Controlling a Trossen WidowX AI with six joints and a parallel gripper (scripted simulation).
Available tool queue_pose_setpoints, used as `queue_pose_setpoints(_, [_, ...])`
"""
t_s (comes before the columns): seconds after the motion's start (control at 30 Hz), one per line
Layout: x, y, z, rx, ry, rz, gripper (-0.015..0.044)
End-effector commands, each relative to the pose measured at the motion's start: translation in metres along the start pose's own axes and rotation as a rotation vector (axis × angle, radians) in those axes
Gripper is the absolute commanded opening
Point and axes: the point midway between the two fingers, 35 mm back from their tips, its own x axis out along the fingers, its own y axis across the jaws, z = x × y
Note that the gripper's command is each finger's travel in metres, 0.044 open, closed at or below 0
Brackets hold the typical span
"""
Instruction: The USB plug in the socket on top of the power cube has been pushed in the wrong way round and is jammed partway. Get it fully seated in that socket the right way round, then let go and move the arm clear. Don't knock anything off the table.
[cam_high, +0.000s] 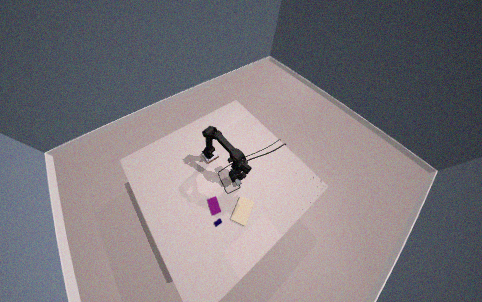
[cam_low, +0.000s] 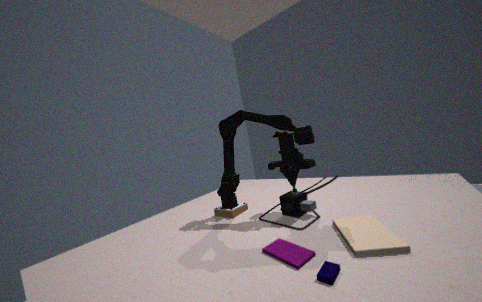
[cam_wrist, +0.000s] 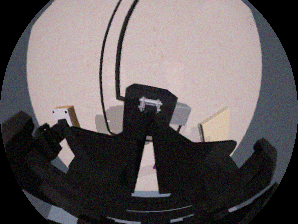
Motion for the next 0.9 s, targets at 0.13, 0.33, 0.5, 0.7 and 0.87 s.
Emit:
queue_pose_setpoints(0.13, [-0.0002, -0.0001, 0.0, 0.0, 0.0, 0.0, 0.0])
queue_pose_setpoints(0.33, [-0.0002, -0.0001, 0.0, 0.0, 0.0, 0.0, 0.0])
queue_pose_setpoints(0.5, [-0.0016, 0.0, 0.0, 0.0, 0.0, 0.0, 0.0])
queue_pose_setpoints(0.7, [-0.0056, 0.0, 0.0, 0.0, 0.0, 0.0, 0.0])
queue_pose_setpoints(0.87, [-0.009, 0.0, 0.0, 0.0, 0.0, 0.0, 0.0])
